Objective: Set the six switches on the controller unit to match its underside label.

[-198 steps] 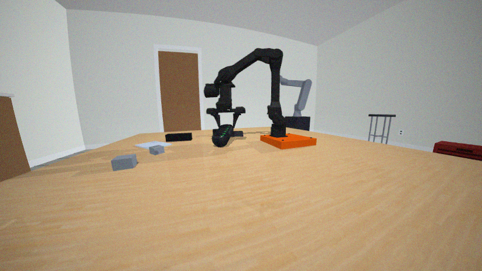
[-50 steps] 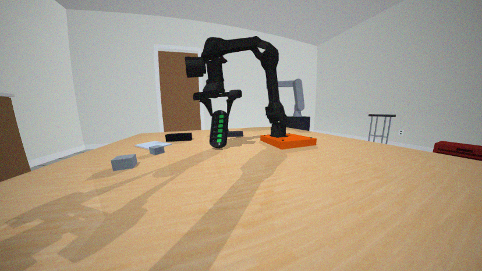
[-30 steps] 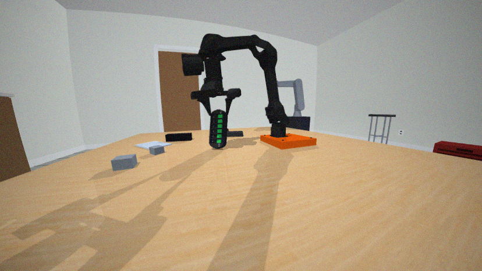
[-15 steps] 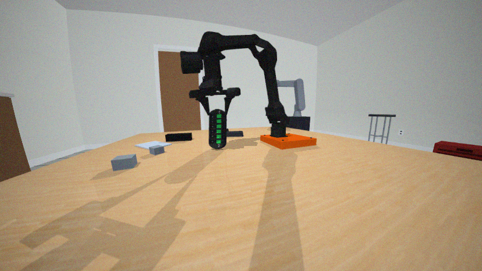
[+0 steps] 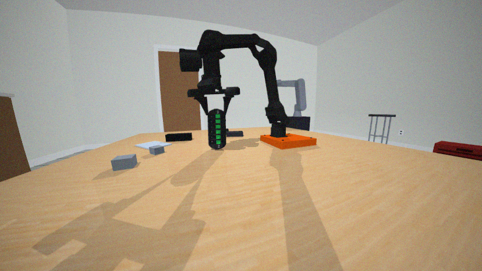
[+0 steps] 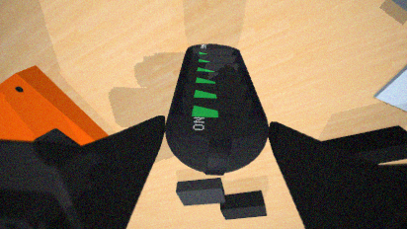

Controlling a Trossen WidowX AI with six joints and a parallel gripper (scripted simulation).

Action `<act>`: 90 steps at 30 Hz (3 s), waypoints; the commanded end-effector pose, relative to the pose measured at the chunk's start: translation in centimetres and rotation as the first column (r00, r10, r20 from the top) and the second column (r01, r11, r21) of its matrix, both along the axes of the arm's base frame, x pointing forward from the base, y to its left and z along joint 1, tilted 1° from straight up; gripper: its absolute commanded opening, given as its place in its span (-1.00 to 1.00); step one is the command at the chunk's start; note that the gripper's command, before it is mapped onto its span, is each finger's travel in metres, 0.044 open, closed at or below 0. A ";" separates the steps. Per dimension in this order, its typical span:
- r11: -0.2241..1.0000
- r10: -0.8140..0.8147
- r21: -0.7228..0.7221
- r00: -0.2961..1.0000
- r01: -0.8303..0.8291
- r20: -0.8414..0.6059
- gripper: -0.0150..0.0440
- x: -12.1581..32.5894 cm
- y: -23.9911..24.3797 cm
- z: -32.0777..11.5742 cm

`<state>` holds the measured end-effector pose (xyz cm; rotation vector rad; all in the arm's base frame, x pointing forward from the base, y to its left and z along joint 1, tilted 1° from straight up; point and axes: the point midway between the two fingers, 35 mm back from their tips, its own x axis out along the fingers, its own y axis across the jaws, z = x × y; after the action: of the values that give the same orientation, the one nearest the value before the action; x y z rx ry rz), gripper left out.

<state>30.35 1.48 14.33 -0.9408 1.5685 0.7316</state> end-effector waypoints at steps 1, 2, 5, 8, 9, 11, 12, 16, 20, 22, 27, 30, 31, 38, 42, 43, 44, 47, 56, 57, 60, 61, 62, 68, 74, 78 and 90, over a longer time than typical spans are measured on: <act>1.000 -0.004 0.019 1.000 0.004 0.005 0.65 0.4 0.5 -0.3; 1.000 -0.004 0.021 1.000 0.004 0.007 0.65 0.5 0.6 -0.3; 1.000 -0.004 0.027 1.000 0.004 0.010 0.65 0.6 0.8 -0.3; 0.999 -0.004 0.034 1.000 0.004 0.014 0.65 0.7 1.0 -0.3; 0.999 -0.004 0.036 1.000 0.004 0.015 0.65 0.7 1.0 -0.3; 0.999 -0.004 0.040 1.000 0.003 0.017 0.65 0.8 1.2 -0.3; 0.999 -0.004 0.042 1.000 0.003 0.019 0.65 0.8 1.2 -0.3; 0.999 -0.004 0.051 1.000 0.003 0.023 0.65 1.0 1.5 -0.4; 0.998 -0.004 0.059 1.000 0.002 0.028 0.65 1.1 1.7 -0.4; 0.998 -0.004 0.063 1.000 0.002 0.031 0.65 1.2 1.9 -0.4; 0.997 -0.004 0.073 0.999 0.001 0.036 0.65 1.4 2.2 -0.5; 0.997 -0.004 0.080 0.999 0.001 0.040 0.65 1.5 2.4 -0.5; 0.997 -0.004 0.082 0.999 0.001 0.041 0.65 1.5 2.5 -0.5; 0.995 -0.004 0.096 0.999 0.000 0.049 0.65 1.8 2.9 -0.6; 0.995 -0.004 0.104 0.999 -0.001 0.054 0.65 1.9 3.2 -0.7; 0.994 -0.005 0.106 0.998 -0.001 0.055 0.65 2.0 3.2 -0.7; 0.994 -0.005 0.108 0.998 -0.002 0.056 0.65 2.0 3.3 -0.7; 0.993 -0.005 0.114 0.998 -0.002 0.060 0.65 2.1 3.5 -0.8; 0.991 -0.005 0.133 0.998 -0.004 0.070 0.65 2.4 4.0 -1.0; 0.991 -0.006 0.135 0.997 -0.004 0.071 0.65 2.5 4.1 -1.0; 0.990 -0.006 0.141 0.997 -0.005 0.075 0.65 2.6 4.3 -1.1; 0.990 -0.006 0.143 0.997 -0.005 0.076 0.65 2.6 4.3 -1.1; 0.989 -0.006 0.145 0.997 -0.005 0.077 0.65 2.7 4.4 -1.1; 0.988 -0.007 0.157 0.996 -0.007 0.084 0.65 2.9 4.7 -1.2; 0.986 -0.007 0.168 0.996 -0.008 0.090 0.65 3.1 5.1 -1.4; 0.986 -0.007 0.169 0.996 -0.008 0.091 0.65 3.2 5.4 -1.5; 0.986 -0.007 0.169 0.996 -0.008 0.091 0.65 3.7 6.1 -1.9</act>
<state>33.88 7.40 13.08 -0.8468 1.3851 0.7930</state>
